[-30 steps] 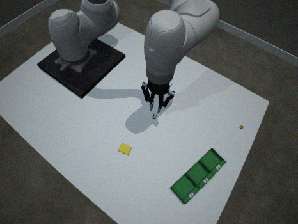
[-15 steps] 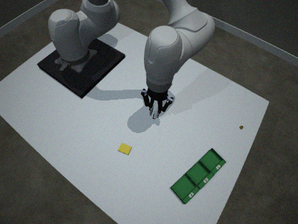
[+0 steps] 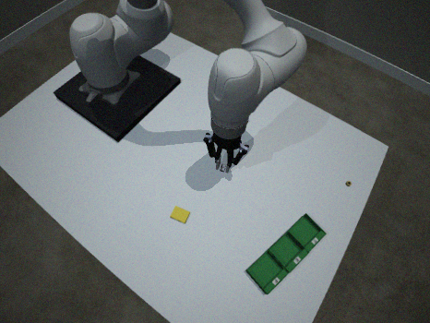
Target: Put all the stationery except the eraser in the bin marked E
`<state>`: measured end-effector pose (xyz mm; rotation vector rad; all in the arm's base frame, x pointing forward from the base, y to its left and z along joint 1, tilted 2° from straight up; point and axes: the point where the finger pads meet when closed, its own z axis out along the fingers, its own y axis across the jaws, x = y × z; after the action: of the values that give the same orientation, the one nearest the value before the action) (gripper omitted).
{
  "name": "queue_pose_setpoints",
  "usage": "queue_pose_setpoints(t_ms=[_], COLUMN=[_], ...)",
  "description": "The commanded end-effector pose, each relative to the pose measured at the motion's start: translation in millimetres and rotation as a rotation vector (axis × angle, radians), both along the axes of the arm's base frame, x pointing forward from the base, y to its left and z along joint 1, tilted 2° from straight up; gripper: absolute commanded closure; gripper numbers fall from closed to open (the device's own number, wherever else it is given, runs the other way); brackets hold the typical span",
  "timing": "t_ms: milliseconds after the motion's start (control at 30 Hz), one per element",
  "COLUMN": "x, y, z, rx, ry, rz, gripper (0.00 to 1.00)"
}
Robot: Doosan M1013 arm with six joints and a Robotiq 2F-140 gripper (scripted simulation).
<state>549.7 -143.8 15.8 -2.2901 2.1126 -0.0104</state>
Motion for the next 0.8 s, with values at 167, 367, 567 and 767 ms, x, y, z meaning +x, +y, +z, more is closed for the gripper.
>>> queue_pose_setpoints(t_ms=[167, 367, 567, 767], x=[0.0, 0.0, 0.0, 0.0], y=[0.1, 0.1, 0.1, 0.1], z=[-2.1, -2.1, -2.1, -2.1], rx=[0.0, 0.0, 0.0, 0.0], ry=[0.0, 0.0, 0.0, 0.0], rz=[0.0, 0.0, 0.0, 0.0], gripper=[0.74, 0.74, 0.85, 0.85])
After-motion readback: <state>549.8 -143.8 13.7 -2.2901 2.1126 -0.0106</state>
